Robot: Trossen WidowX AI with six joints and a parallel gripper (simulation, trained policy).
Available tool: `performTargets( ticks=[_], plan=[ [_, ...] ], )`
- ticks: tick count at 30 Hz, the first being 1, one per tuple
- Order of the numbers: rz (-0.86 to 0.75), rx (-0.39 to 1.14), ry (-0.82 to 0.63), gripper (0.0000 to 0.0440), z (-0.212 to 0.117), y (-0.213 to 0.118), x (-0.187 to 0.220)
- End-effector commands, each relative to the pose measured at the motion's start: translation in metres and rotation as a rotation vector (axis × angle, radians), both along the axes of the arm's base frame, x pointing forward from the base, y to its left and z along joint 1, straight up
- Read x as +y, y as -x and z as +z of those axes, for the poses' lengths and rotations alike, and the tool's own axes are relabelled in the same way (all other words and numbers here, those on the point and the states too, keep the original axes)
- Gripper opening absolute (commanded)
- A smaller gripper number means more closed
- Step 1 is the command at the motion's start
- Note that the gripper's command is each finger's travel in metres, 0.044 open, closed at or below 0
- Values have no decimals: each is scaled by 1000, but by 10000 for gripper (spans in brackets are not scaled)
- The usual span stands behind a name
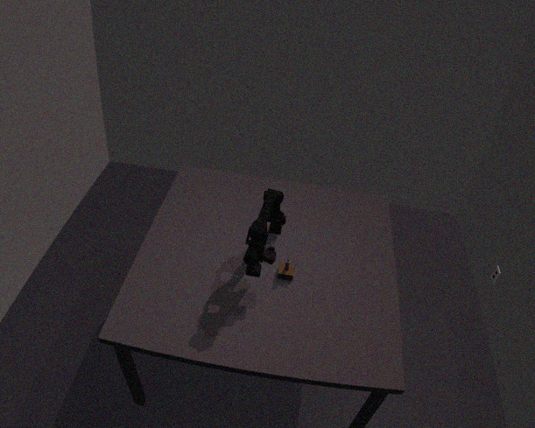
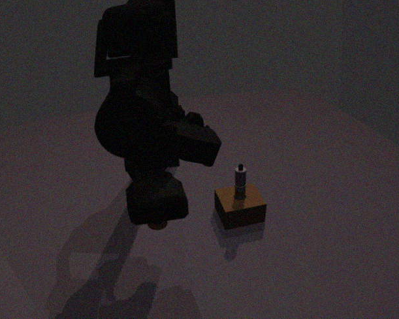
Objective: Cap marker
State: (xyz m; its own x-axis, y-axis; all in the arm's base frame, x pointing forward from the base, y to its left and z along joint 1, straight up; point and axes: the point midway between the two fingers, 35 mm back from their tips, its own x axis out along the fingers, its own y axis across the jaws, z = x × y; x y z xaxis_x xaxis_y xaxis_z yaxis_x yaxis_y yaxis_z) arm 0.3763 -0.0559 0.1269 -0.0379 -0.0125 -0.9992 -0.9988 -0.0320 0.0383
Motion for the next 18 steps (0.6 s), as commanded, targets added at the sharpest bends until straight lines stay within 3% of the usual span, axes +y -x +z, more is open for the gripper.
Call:
performTargets(
  ticks=[1,18],
  plan=[
    [21,-21,-6,64,13,0,15],
    [114,6,-37,31,37,23,77]
  ],
)
